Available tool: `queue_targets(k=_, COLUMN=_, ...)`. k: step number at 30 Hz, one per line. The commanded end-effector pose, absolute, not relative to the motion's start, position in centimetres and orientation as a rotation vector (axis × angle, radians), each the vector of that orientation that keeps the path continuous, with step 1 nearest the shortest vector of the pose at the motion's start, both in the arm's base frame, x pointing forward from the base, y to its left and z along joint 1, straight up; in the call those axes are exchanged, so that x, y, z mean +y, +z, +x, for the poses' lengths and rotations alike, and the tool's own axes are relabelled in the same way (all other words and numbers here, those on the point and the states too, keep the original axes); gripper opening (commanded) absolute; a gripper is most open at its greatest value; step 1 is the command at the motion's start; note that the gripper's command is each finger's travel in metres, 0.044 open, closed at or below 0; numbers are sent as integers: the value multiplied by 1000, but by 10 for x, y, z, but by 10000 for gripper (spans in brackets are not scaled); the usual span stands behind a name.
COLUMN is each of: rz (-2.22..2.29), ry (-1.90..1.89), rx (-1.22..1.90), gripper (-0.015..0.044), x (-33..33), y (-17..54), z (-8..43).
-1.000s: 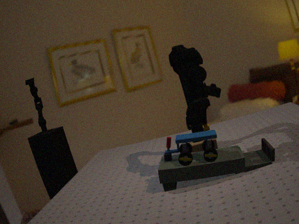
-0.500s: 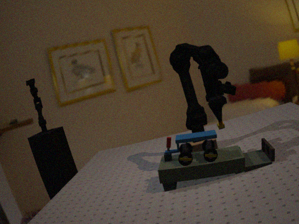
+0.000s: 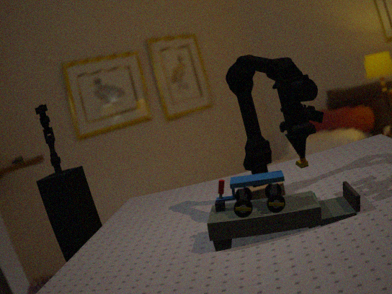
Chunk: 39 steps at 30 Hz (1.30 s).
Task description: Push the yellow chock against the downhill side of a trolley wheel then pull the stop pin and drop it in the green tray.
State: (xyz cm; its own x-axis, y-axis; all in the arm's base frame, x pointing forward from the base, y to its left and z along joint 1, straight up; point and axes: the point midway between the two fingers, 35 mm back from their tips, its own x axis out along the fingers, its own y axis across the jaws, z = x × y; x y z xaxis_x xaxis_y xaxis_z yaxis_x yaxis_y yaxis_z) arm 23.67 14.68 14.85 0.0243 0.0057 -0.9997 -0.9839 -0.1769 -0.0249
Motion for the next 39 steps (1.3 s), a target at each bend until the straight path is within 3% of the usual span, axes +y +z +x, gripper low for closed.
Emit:
queue_targets(k=1, rz=-1450, ry=1410, rx=1041, gripper=0, x=148, y=148, z=237)
queue_targets(k=39, rz=-2336, ry=2259, rx=58, gripper=0, x=152, y=148, z=236)
